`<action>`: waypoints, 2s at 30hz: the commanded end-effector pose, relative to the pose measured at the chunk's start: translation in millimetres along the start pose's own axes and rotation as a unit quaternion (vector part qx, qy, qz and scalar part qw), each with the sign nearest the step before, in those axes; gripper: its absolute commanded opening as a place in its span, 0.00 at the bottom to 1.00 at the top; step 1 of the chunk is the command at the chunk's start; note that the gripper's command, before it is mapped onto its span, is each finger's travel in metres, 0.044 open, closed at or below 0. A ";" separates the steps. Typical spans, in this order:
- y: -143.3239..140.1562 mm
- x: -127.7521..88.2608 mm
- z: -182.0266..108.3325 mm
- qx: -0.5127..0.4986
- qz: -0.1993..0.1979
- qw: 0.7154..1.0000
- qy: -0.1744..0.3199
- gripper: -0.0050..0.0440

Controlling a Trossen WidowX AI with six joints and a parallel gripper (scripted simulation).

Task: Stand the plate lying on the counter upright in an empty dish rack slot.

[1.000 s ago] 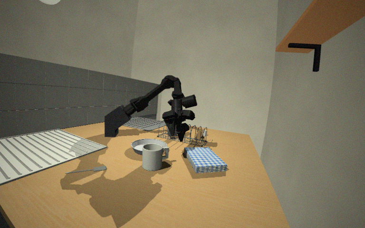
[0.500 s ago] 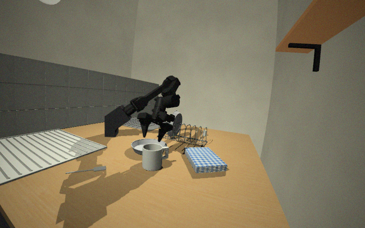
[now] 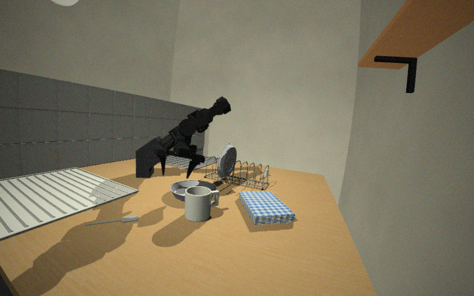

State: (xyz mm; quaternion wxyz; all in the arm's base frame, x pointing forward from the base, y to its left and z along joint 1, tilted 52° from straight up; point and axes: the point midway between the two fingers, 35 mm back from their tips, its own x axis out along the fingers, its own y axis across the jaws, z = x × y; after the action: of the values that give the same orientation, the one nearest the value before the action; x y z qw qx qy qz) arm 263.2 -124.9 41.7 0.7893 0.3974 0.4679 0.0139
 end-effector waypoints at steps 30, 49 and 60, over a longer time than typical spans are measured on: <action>-16.3 -27.5 -85.0 0.369 0.249 0.896 0.003 1.00; -17.7 -9.8 -87.3 0.378 0.245 0.893 -0.001 0.36; -16.9 4.8 -88.3 0.378 0.242 0.893 -0.002 0.25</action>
State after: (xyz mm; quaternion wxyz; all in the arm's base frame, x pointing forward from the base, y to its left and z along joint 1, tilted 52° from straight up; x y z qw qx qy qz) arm 191.7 -83.9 8.1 0.5546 0.7644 0.3277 0.0277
